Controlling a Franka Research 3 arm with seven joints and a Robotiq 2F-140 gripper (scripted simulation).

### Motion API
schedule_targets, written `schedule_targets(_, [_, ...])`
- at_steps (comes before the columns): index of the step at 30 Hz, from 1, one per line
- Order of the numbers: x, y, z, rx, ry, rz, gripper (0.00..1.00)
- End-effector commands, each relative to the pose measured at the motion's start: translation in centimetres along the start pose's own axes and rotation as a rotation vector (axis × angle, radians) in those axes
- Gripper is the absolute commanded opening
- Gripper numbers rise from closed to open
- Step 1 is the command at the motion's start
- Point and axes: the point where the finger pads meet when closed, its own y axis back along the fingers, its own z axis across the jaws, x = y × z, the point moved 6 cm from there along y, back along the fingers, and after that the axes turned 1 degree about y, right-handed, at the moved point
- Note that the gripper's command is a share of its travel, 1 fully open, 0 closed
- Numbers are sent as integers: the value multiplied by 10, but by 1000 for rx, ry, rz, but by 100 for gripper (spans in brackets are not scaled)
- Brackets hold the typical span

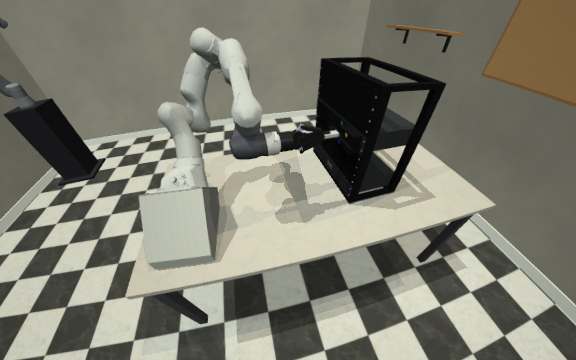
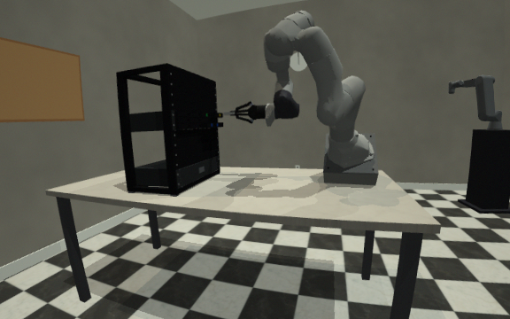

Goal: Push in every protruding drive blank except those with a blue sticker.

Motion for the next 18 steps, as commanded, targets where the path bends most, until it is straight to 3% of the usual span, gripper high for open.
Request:
schedule_targets(1, [1,-19,-2,4,-6,0,0])
schedule_targets(4, [1,-27,-2,4,-6,0,0])
schedule_targets(18, [1,-27,-2,4,-6,0,0])
